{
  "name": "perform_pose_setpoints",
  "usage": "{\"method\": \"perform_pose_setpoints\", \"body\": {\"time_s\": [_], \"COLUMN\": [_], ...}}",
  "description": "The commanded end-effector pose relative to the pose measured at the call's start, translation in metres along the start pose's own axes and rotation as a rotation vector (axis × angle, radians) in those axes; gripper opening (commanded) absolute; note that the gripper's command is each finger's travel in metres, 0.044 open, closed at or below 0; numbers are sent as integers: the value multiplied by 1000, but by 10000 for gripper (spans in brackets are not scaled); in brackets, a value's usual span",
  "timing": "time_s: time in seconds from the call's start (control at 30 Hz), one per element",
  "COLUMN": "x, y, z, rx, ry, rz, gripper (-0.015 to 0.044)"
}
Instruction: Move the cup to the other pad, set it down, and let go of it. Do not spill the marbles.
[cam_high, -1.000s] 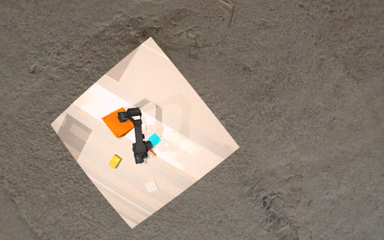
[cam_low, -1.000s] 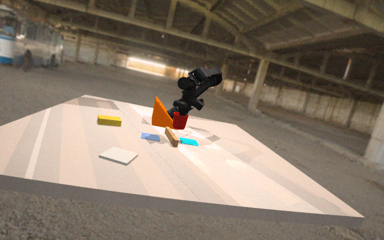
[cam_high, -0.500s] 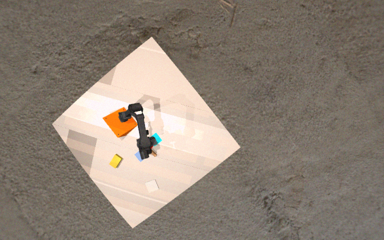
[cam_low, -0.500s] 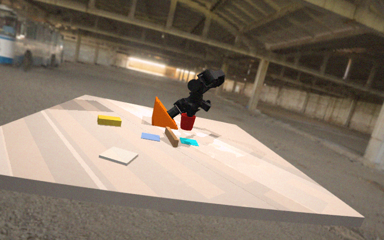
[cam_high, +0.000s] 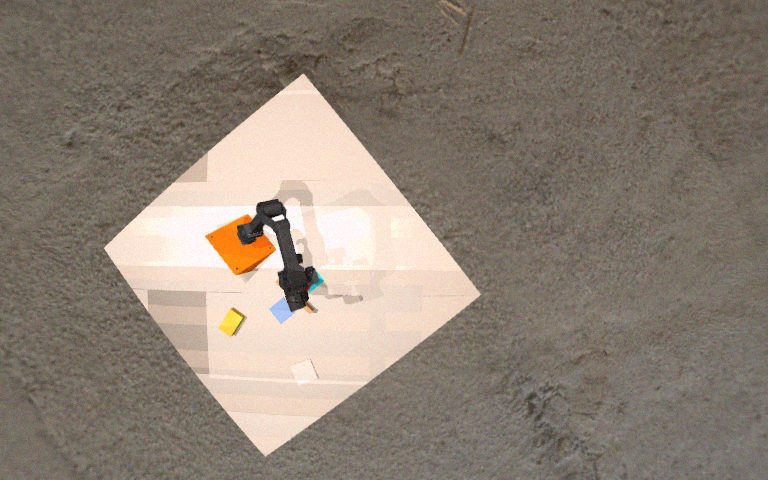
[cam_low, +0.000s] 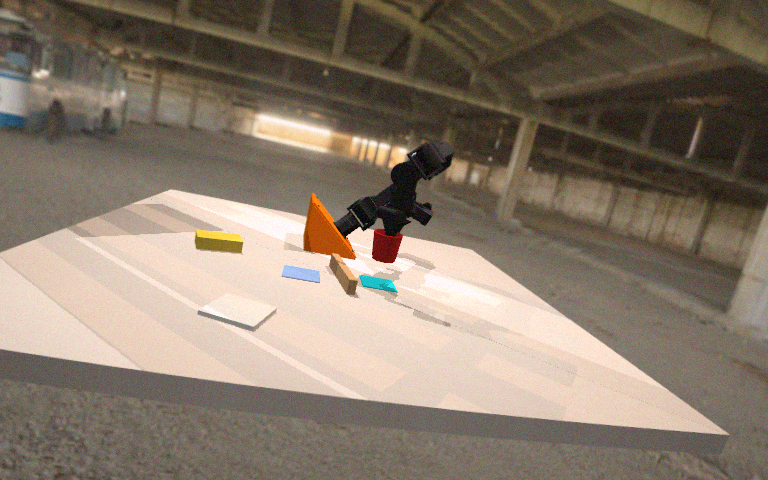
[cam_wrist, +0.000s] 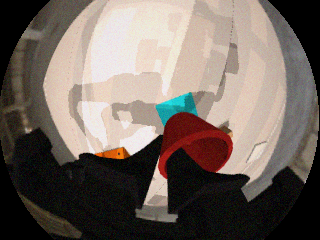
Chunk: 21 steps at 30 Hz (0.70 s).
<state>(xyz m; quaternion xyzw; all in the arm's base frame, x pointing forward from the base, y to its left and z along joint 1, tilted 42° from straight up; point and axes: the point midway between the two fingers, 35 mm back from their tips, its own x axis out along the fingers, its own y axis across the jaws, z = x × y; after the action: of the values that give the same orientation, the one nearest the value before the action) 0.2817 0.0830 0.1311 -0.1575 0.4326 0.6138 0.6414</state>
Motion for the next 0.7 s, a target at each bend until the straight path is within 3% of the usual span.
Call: {"method": "perform_pose_setpoints", "body": {"time_s": [0.0, 0.67], "x": [4, 29], "y": [1, 0], "z": [1, 2], "rx": [4, 4], "ry": [-4, -5], "rz": [2, 2], "gripper": [0, 0]}}
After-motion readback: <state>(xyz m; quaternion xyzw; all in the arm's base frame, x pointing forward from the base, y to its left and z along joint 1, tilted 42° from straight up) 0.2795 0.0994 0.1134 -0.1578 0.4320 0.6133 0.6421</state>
